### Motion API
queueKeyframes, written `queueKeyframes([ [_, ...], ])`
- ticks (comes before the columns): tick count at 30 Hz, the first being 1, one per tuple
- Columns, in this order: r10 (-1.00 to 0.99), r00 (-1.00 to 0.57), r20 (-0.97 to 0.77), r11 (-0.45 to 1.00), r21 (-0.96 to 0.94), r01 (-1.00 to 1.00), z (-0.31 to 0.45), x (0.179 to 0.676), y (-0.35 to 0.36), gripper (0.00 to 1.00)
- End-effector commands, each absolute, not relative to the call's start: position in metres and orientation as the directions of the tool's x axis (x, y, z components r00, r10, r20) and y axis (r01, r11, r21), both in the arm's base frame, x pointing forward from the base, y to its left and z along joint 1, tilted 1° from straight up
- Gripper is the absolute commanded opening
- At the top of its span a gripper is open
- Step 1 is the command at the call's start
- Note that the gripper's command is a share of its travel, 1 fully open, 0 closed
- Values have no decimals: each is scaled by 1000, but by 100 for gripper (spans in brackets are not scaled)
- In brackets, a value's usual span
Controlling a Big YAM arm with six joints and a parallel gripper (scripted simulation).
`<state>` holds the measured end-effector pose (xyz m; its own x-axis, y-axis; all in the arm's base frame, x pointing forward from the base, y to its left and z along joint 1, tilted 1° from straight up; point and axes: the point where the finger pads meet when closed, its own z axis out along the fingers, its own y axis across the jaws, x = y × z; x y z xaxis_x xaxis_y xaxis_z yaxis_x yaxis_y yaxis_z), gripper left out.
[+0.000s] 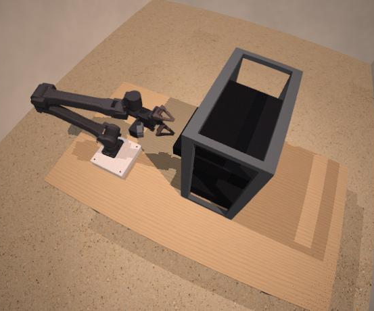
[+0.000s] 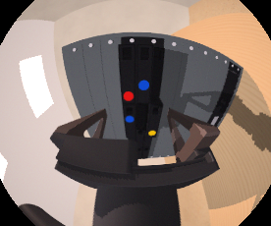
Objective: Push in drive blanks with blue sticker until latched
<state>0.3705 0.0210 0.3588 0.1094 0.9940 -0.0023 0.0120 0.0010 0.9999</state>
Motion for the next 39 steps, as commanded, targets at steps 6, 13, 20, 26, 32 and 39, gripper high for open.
queueKeyframes([
  [6, 995, 100, 30, -24, 998, -57, 407, 376, 25, 100],
  [13, 995, 100, 30, -24, 998, -57, 407, 376, 25, 100],
  [20, 995, 100, 30, -24, 998, -57, 407, 376, 25, 0],
  [26, 995, 100, 29, -24, 998, -57, 407, 376, 25, 0],
  [32, 995, 100, 29, -24, 998, -57, 407, 376, 25, 0],
  [39, 995, 100, 29, -24, 998, -57, 407, 376, 25, 0],
])
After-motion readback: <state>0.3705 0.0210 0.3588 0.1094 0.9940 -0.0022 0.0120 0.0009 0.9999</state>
